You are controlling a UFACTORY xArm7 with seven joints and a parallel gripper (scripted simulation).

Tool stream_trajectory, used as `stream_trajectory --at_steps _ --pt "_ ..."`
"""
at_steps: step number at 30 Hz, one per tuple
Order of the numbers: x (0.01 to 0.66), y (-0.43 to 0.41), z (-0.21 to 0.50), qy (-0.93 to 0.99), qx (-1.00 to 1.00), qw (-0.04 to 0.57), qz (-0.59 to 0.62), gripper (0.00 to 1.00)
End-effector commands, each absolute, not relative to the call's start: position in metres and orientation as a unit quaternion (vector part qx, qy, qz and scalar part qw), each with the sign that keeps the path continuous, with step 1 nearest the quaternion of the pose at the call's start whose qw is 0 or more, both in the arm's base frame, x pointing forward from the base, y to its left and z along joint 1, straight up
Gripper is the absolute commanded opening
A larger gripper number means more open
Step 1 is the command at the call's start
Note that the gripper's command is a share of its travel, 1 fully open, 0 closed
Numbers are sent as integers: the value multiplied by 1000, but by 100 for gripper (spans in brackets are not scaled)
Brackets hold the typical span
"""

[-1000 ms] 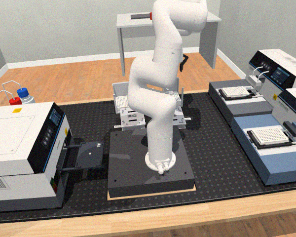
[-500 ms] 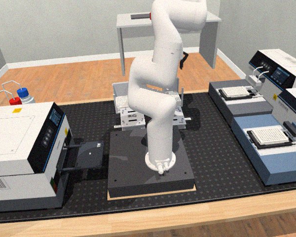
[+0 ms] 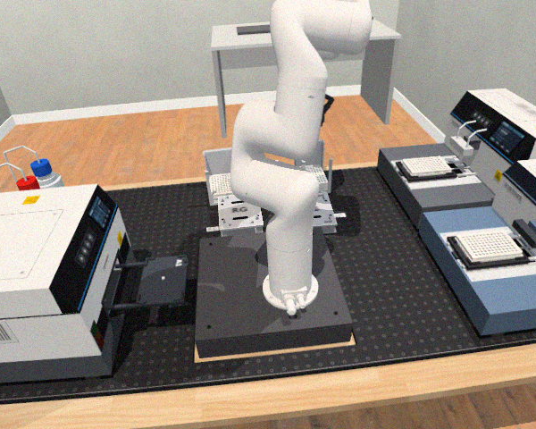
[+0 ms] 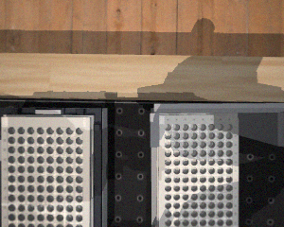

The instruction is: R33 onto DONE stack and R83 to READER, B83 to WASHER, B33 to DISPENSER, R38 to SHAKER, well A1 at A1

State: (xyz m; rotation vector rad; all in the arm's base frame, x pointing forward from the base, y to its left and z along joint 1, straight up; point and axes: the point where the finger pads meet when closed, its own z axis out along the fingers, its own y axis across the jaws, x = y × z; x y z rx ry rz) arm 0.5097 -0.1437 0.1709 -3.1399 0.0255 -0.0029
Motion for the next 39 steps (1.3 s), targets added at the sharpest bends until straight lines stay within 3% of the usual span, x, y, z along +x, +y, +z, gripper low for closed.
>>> stream_trajectory --at_steps 1,39 --pt "511 -137 173 9 -1000 0 -3 100" --pt "512 -31 173 12 -1000 0 -3 100"
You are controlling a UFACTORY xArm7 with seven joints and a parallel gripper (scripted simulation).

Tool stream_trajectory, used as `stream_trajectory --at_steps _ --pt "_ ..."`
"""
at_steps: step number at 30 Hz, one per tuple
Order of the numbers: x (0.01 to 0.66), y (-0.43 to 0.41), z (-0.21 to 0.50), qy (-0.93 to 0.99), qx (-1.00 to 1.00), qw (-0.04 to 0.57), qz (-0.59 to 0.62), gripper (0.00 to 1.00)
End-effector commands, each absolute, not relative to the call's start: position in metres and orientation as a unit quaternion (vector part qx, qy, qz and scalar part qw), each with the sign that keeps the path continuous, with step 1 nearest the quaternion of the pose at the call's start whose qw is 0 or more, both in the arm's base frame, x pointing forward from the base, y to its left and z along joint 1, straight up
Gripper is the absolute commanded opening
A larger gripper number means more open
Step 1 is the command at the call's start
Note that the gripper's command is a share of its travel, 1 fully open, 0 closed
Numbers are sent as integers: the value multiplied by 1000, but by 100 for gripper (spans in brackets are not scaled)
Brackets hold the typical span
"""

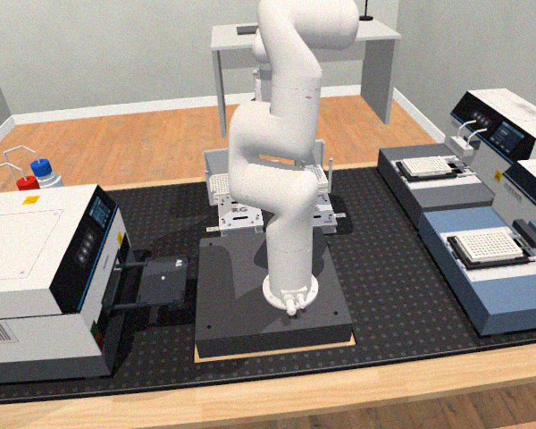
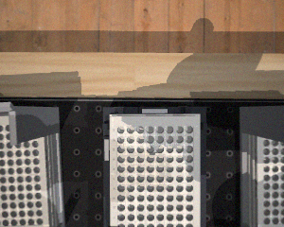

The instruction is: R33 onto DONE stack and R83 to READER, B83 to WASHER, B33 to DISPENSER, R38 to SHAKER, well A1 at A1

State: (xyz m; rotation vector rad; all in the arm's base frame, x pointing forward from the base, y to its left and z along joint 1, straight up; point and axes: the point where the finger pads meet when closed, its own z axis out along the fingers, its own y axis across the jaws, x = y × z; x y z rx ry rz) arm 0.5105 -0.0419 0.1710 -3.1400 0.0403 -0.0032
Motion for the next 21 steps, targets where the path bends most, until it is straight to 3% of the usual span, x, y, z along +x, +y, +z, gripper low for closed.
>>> stream_trajectory --at_steps 1,21 --pt "512 -28 173 12 -1000 0 -3 100" --pt "512 -19 173 12 -1000 0 -3 100"
